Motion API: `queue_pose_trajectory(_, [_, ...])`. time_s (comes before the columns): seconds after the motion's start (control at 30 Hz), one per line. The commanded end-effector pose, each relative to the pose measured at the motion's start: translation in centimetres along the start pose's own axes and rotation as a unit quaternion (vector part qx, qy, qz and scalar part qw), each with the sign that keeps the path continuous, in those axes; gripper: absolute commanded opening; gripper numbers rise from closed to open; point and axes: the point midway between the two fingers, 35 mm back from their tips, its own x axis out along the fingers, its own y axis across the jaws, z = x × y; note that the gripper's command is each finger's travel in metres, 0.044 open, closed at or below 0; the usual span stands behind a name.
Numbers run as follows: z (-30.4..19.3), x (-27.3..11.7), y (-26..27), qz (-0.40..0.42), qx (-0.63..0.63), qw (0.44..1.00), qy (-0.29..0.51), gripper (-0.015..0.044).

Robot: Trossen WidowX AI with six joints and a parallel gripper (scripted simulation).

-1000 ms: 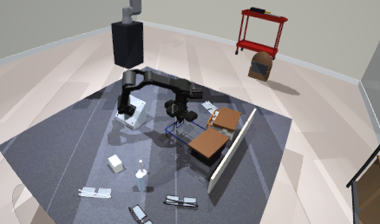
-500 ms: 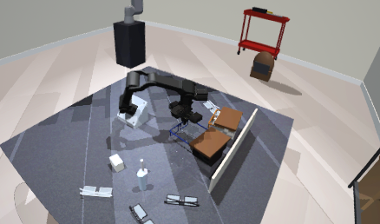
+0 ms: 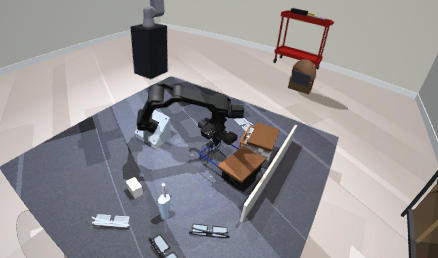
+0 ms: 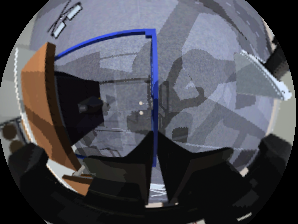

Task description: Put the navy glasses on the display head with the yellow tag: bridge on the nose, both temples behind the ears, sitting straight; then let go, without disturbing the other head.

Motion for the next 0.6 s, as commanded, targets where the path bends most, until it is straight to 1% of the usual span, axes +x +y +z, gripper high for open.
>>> queue_pose_trajectory(0.0, [0.0, 0.0, 0.8, 0.001, -0.002, 1.000, -0.001, 0.0000])
queue_pose_trajectory(0.57, [0.1, 0.0, 3.4, 0.001, -0.001, 1.000, -0.001, 0.0000])
